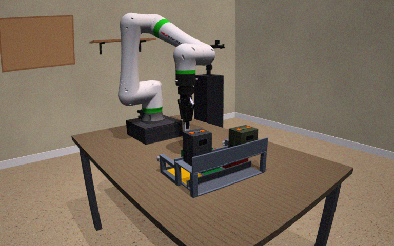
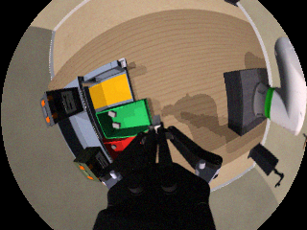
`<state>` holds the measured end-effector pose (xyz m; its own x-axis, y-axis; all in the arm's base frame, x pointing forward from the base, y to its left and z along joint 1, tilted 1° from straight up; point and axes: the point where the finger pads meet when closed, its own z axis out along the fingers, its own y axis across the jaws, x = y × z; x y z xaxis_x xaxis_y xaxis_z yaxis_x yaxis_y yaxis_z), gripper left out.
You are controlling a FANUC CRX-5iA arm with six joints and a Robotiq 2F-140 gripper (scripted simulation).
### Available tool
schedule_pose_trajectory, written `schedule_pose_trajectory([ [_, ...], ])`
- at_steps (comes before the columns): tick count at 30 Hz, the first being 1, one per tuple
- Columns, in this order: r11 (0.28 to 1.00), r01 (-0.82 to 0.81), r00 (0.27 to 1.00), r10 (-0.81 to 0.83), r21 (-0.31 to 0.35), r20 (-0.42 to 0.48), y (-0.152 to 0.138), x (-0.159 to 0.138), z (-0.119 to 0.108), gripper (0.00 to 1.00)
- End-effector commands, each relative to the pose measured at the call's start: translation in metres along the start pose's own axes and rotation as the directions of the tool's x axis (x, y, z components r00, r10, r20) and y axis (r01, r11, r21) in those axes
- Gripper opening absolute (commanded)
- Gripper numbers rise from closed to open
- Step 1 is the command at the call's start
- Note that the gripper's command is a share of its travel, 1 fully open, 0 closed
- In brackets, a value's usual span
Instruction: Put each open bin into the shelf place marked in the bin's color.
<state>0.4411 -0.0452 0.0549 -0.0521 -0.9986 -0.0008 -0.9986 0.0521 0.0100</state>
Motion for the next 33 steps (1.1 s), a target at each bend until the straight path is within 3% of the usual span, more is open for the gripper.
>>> schedule_pose_trajectory([
  [1,1.0,0.0,1.0,0.0,0.001,0.0,0.0,0.0,0.005,0.0],
  [16,1.0,0.0,1.0,0.0,0.001,0.0,0.0,0.0,0.054,0.0],
  [33,1.0,0.0,1.0,0.0,0.001,0.0,0.0,0.001,0.091,0.0],
])
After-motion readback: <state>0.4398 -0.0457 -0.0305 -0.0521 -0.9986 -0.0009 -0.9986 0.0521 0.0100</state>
